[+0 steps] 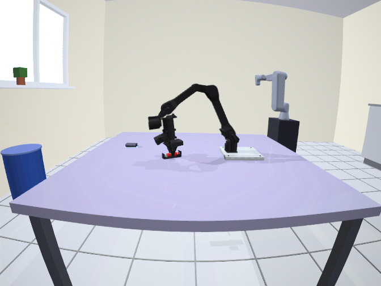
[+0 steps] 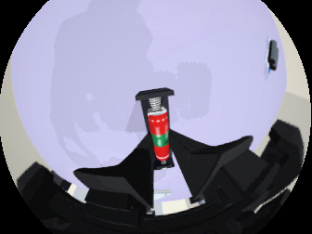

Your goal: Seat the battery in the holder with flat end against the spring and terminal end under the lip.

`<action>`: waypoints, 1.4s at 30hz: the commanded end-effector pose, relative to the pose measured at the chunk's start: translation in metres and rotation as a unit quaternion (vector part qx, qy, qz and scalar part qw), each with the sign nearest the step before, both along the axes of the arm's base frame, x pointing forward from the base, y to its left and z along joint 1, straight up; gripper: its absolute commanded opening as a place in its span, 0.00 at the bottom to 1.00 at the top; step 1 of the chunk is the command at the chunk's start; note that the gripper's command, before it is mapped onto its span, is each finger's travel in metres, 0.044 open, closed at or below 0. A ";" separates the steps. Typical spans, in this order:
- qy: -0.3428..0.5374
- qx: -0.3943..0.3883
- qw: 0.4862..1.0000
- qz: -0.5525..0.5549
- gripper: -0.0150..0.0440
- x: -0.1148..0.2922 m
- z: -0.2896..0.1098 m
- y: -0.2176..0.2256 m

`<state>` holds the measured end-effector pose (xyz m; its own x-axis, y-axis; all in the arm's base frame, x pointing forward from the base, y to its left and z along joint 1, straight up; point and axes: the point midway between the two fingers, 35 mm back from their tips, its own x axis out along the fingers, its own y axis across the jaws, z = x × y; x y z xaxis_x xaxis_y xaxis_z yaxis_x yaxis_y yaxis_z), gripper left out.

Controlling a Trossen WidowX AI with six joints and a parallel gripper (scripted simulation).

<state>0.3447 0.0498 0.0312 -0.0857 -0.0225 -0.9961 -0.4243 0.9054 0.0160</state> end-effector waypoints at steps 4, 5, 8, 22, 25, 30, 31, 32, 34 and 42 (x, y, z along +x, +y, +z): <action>0.000 0.000 1.000 0.001 0.36 -0.006 0.000 -0.002; 0.000 0.000 1.000 0.001 0.36 -0.006 0.000 -0.002; 0.000 0.000 1.000 0.001 0.36 -0.007 0.000 -0.003; 0.000 0.000 1.000 0.001 0.41 -0.007 0.000 -0.003; 0.000 0.000 1.000 0.001 0.53 -0.007 0.000 -0.003; 0.000 0.000 1.000 0.001 0.53 -0.007 0.004 -0.003; 0.000 0.000 1.000 0.001 0.53 -0.007 0.006 -0.003; 0.000 0.000 1.000 0.001 0.53 -0.007 0.008 -0.003; 0.000 0.000 1.000 0.000 0.53 -0.007 0.012 -0.003; 0.001 0.000 1.000 0.000 0.53 -0.007 0.014 -0.003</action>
